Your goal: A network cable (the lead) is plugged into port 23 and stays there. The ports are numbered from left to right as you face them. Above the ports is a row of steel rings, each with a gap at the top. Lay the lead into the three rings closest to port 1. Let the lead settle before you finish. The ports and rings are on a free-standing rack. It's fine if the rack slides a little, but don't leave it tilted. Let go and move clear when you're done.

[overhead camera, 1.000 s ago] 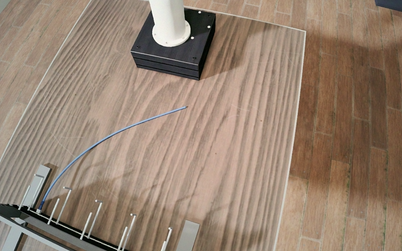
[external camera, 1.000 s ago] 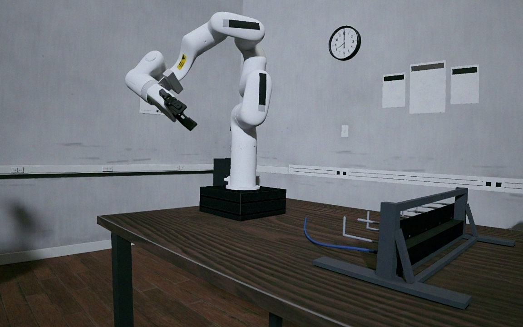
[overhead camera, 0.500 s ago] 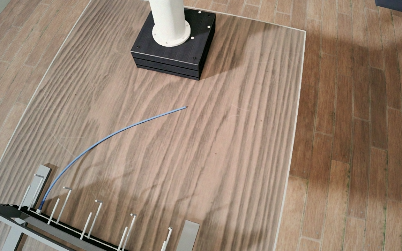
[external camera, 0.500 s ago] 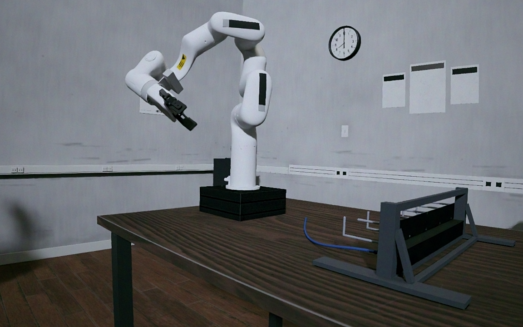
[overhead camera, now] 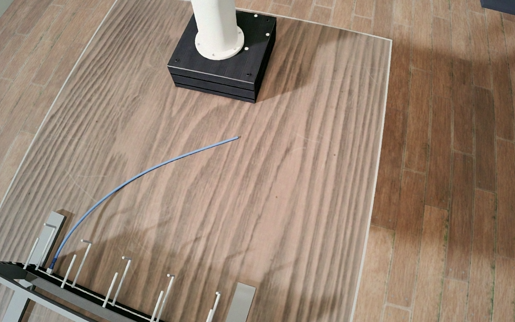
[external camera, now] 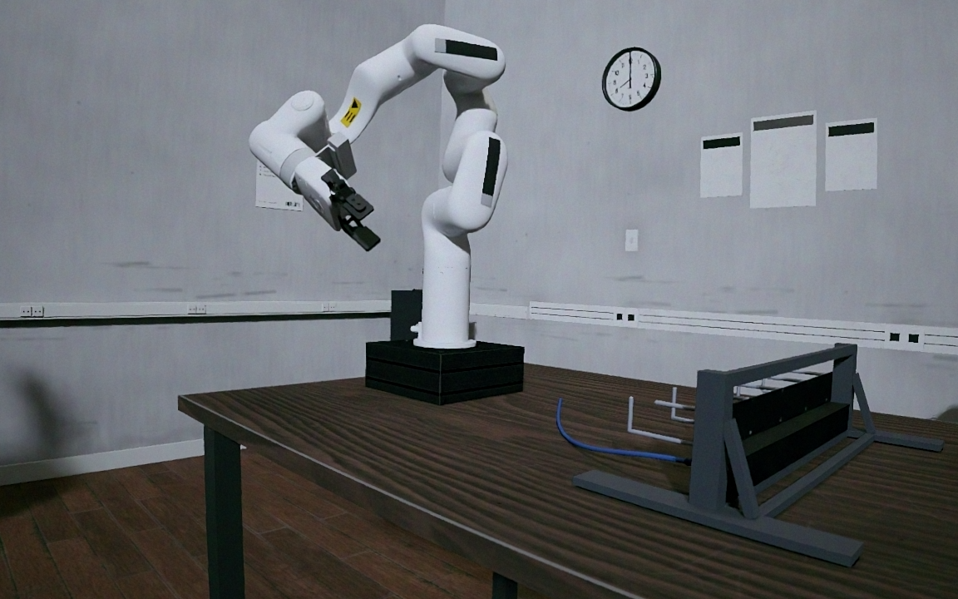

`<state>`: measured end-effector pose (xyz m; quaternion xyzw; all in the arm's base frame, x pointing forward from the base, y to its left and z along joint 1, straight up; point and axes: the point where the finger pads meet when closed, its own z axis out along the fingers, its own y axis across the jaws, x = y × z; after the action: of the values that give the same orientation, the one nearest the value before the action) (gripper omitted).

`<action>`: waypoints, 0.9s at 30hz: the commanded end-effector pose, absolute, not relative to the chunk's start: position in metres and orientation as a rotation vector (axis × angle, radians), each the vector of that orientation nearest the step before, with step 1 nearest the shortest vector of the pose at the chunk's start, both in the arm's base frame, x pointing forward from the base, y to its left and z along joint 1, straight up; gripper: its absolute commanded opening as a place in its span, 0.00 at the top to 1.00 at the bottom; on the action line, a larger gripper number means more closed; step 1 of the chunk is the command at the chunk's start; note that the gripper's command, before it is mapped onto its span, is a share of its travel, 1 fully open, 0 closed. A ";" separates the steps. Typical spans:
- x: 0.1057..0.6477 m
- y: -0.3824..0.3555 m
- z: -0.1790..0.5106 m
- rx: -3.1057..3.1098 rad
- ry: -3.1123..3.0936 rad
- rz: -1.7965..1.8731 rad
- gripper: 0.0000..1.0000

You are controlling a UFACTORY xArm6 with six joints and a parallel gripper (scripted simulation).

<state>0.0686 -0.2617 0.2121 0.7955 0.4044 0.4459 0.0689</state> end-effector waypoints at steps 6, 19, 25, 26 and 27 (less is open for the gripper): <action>0.123 -0.215 0.182 2.347 1.586 1.068 0.00; 0.174 -0.168 0.151 2.240 1.932 0.788 0.00; 0.191 -0.152 0.141 2.192 2.042 0.687 0.00; 0.191 -0.152 0.141 2.192 2.042 0.687 0.00; 0.199 -0.145 0.136 2.165 2.093 0.638 0.00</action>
<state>0.1800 -0.1579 0.1472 0.7164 0.6496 0.2515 0.0392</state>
